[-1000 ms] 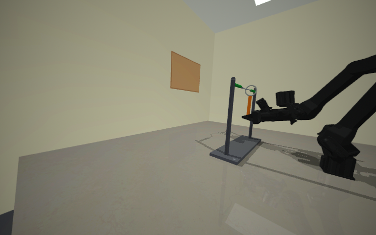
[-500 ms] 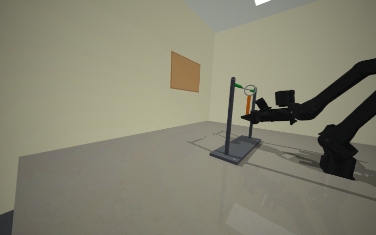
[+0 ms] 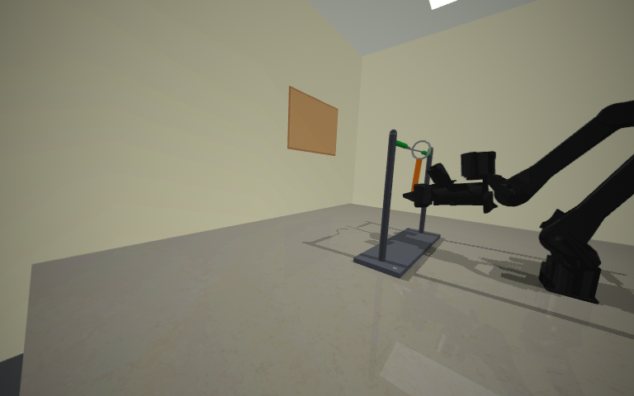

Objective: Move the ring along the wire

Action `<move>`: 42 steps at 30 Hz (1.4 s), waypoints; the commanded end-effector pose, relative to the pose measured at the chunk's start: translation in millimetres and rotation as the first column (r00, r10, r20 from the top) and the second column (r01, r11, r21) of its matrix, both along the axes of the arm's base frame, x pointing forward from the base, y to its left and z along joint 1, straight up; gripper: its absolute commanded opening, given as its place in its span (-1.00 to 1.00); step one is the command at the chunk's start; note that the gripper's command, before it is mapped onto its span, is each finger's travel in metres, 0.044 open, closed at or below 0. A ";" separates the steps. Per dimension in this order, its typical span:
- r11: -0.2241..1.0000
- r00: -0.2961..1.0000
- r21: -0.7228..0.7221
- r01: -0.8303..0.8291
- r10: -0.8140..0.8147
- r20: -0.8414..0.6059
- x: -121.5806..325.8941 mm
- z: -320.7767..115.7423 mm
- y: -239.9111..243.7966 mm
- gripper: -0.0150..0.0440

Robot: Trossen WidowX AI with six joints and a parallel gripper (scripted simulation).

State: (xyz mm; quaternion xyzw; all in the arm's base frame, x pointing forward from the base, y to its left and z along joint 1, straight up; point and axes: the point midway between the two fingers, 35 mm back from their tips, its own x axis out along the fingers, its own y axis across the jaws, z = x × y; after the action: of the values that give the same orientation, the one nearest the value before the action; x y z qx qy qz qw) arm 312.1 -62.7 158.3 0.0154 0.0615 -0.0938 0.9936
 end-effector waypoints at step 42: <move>0.975 0.970 0.030 0.218 -0.220 0.107 39.9 1.7 36.4 -1.00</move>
State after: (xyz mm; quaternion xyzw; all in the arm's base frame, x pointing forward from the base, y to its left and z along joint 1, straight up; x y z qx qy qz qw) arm 351.0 -28.1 159.1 0.0426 0.0058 -0.2193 0.9747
